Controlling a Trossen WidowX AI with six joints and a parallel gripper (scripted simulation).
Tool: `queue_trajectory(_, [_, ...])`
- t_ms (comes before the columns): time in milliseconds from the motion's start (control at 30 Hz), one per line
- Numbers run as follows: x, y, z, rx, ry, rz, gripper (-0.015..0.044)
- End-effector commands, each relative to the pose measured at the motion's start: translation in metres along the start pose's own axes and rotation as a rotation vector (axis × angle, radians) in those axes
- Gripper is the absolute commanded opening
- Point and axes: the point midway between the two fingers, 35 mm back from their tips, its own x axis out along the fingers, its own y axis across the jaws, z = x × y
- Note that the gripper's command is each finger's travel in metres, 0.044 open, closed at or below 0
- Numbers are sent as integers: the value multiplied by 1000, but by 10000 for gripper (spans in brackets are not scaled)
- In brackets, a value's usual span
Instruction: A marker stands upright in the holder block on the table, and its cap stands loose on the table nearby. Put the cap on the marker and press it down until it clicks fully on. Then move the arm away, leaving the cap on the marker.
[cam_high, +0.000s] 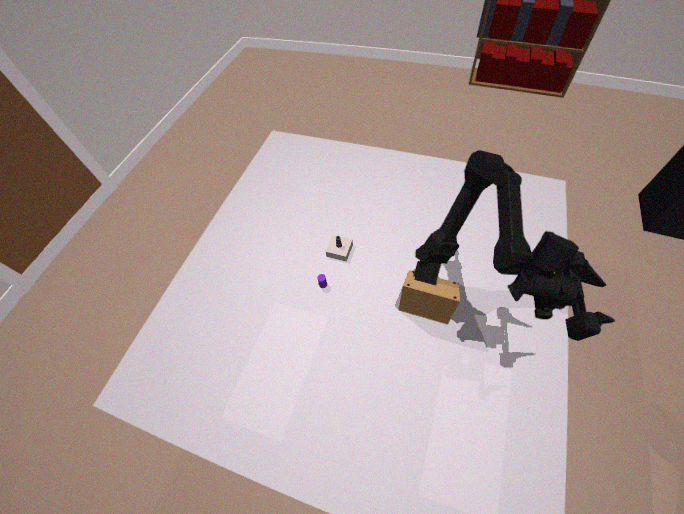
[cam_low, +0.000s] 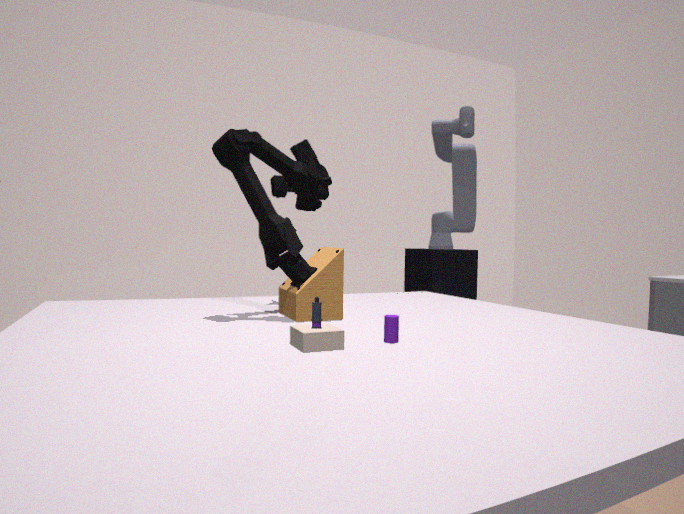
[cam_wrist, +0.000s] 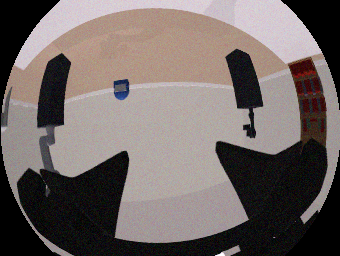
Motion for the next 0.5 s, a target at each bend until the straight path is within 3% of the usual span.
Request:
queue_trajectory(0, [-1,2,-1,12,4,9,374])
queue_trajectory(167, [-46,59,-18,326,130,236,242])
queue_trajectory(467, [-166,149,-19,936,478,615,240])
